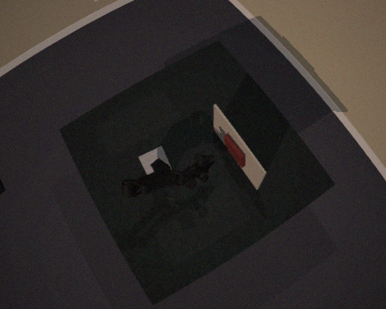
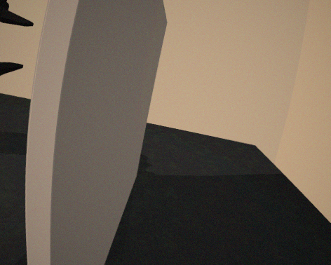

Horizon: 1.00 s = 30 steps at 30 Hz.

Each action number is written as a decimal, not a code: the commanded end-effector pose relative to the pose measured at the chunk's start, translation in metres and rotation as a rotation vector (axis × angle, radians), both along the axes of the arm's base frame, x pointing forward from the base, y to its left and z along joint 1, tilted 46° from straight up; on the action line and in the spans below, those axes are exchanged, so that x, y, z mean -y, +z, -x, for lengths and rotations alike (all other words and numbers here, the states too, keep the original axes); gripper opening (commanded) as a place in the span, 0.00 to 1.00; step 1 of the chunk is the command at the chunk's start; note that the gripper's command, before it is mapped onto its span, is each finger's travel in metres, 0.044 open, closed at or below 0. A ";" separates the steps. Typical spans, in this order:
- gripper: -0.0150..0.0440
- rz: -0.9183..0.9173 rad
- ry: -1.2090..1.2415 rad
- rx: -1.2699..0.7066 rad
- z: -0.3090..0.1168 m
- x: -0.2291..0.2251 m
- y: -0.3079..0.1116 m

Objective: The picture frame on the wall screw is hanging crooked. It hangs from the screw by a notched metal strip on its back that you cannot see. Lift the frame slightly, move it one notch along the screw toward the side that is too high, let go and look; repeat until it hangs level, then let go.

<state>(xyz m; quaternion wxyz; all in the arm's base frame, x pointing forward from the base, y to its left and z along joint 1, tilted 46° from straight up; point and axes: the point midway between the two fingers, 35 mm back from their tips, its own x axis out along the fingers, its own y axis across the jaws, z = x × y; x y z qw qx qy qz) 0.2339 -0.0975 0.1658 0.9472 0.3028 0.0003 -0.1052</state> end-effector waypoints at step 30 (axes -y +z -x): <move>0.69 -0.009 -0.005 0.003 -0.080 0.018 -0.007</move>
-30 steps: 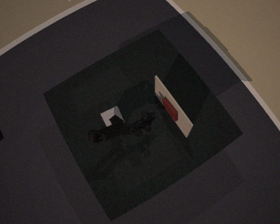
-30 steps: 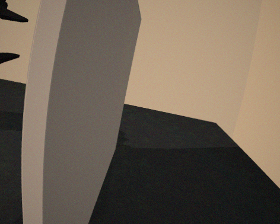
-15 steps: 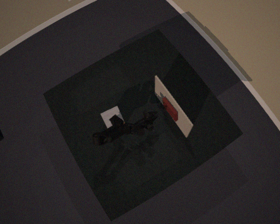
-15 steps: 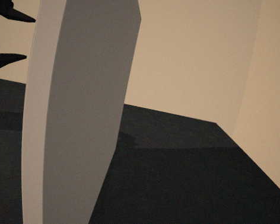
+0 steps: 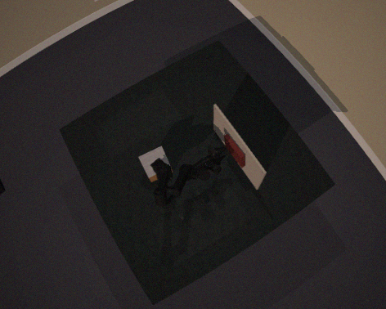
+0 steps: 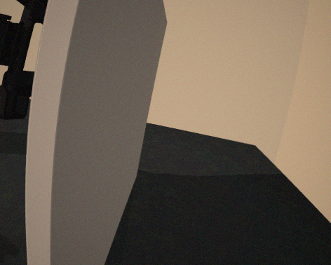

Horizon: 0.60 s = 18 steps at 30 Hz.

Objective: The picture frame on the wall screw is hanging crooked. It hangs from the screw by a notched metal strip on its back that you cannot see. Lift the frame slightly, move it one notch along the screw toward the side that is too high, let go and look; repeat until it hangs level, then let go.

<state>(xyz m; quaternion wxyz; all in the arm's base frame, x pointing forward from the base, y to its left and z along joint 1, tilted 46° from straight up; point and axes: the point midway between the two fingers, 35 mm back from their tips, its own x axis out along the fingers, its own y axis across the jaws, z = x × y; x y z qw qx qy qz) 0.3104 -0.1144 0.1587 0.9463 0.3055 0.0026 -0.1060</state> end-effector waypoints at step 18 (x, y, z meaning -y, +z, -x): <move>0.69 -0.003 -0.005 0.007 -0.007 0.002 0.001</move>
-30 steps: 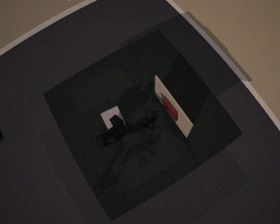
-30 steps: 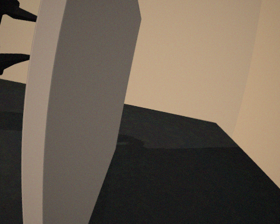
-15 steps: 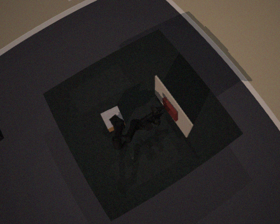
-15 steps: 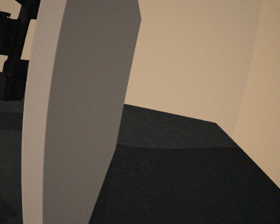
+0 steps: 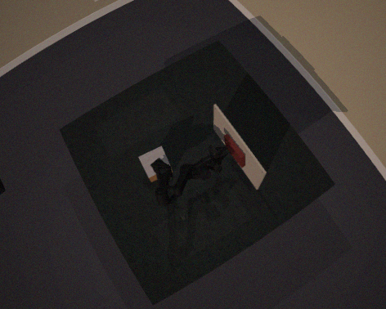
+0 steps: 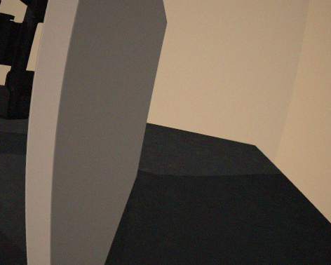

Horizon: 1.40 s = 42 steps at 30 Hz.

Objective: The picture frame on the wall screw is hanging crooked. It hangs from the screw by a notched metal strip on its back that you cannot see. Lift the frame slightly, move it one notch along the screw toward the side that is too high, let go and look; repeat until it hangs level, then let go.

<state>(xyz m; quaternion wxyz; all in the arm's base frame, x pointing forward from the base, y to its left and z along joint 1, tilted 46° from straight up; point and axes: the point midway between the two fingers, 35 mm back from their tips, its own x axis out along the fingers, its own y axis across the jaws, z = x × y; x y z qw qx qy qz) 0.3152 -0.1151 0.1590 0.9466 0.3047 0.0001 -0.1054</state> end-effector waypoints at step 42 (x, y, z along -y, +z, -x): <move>0.69 -0.005 -0.005 0.004 -0.038 0.009 -0.002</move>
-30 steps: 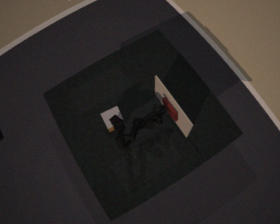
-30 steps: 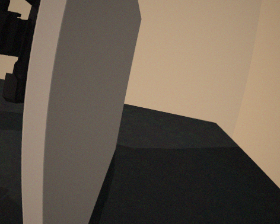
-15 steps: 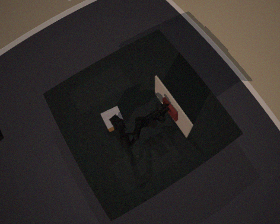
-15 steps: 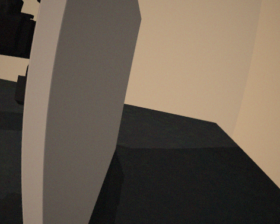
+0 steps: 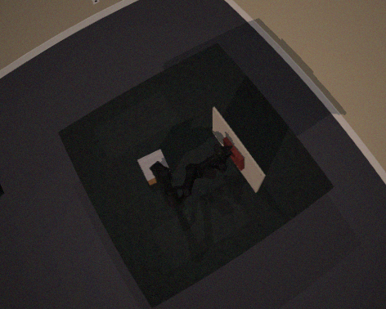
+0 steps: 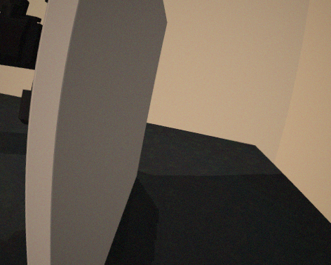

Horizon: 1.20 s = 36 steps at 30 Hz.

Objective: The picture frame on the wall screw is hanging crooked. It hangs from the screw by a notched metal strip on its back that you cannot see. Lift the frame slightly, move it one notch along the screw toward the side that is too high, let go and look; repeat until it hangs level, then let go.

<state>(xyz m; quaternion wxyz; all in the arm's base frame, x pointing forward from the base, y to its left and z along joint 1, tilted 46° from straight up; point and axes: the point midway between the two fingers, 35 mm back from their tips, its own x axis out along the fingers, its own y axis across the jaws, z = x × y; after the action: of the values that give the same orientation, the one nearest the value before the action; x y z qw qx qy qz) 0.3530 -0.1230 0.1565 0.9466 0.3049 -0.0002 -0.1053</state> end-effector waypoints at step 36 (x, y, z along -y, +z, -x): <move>0.25 -0.004 -0.005 0.004 0.000 0.001 0.001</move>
<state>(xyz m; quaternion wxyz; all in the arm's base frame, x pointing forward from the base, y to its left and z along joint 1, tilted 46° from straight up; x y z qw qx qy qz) 0.3531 -0.1238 0.1571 0.9465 0.3046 -0.0014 -0.1065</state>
